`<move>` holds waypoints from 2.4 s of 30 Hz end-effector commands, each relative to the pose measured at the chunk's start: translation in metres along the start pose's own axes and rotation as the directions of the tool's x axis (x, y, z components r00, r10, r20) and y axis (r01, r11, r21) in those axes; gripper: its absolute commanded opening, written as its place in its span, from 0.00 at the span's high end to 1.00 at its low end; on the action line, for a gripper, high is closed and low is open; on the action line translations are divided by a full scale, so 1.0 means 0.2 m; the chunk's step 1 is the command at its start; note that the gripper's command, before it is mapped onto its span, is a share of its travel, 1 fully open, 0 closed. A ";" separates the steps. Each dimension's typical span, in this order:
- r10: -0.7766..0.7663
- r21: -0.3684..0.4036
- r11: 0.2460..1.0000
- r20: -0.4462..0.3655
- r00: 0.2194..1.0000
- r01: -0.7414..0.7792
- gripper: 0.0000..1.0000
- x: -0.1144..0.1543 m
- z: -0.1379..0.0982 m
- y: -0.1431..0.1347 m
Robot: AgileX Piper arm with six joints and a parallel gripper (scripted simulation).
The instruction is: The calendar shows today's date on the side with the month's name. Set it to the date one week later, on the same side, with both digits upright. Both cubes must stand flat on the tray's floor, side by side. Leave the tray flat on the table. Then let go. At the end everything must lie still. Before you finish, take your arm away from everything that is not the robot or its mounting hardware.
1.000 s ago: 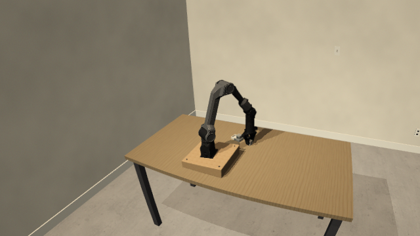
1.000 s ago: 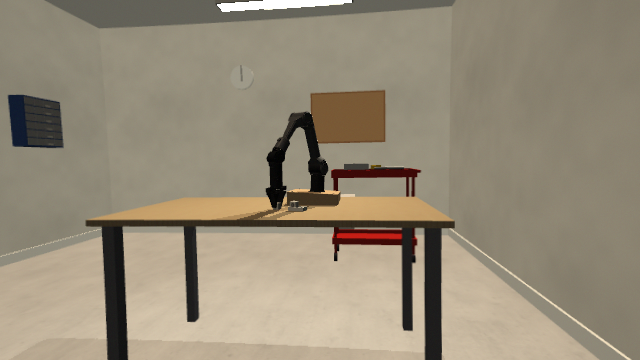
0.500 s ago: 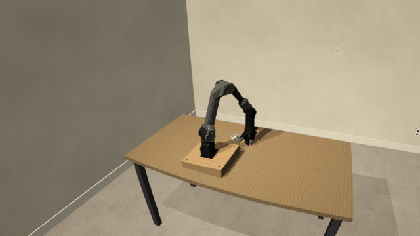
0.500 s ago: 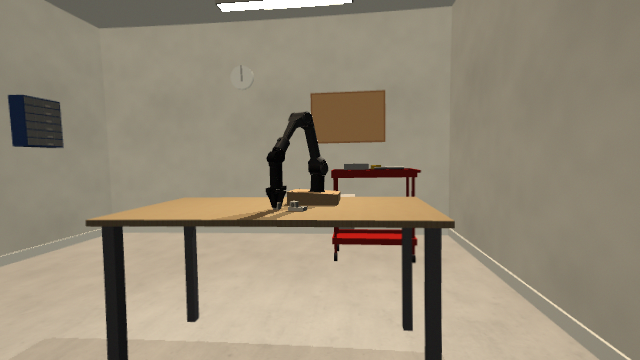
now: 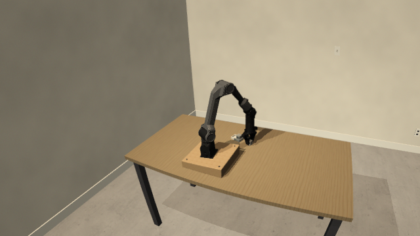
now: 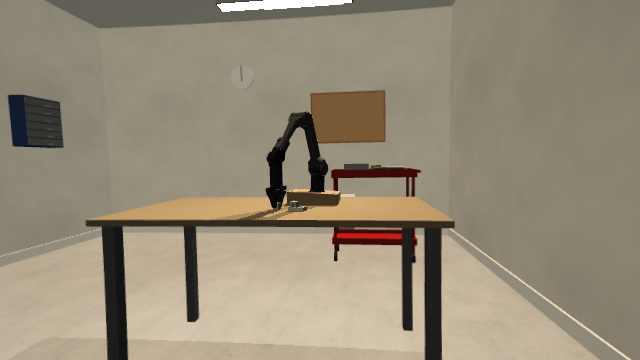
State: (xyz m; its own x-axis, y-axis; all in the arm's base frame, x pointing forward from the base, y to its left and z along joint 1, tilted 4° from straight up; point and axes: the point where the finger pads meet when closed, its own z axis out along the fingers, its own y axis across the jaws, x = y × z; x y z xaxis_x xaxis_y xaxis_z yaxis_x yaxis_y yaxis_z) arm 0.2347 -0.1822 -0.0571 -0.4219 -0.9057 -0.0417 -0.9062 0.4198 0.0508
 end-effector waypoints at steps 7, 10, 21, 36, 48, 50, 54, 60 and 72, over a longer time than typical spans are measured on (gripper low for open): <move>-0.001 -0.002 1.000 0.001 1.000 0.001 0.67 0.00 0.00 0.00; -0.001 -0.002 1.000 0.001 1.000 0.001 0.67 0.00 0.00 0.00; -0.001 -0.002 1.000 0.001 1.000 0.001 0.67 0.00 0.00 0.00; -0.001 -0.002 1.000 0.001 1.000 0.001 0.67 0.00 0.00 0.00; 0.000 0.004 1.000 -0.001 1.000 0.000 0.67 0.00 -0.18 0.00; 0.000 0.004 1.000 -0.001 1.000 0.000 0.67 0.00 -0.26 0.00; 0.000 0.004 1.000 -0.001 1.000 0.000 0.67 0.00 -0.40 0.00; 0.000 0.004 1.000 -0.001 1.000 0.000 0.67 0.00 -0.49 0.00; 0.000 0.002 1.000 0.000 1.000 0.000 0.67 -0.04 -0.51 -0.01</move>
State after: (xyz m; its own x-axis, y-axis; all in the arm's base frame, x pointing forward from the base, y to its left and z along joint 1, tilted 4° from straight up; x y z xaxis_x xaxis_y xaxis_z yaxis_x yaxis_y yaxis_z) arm 0.2385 -0.1864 0.0421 -0.4215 -0.9058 -0.0423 -0.9063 0.4193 0.0527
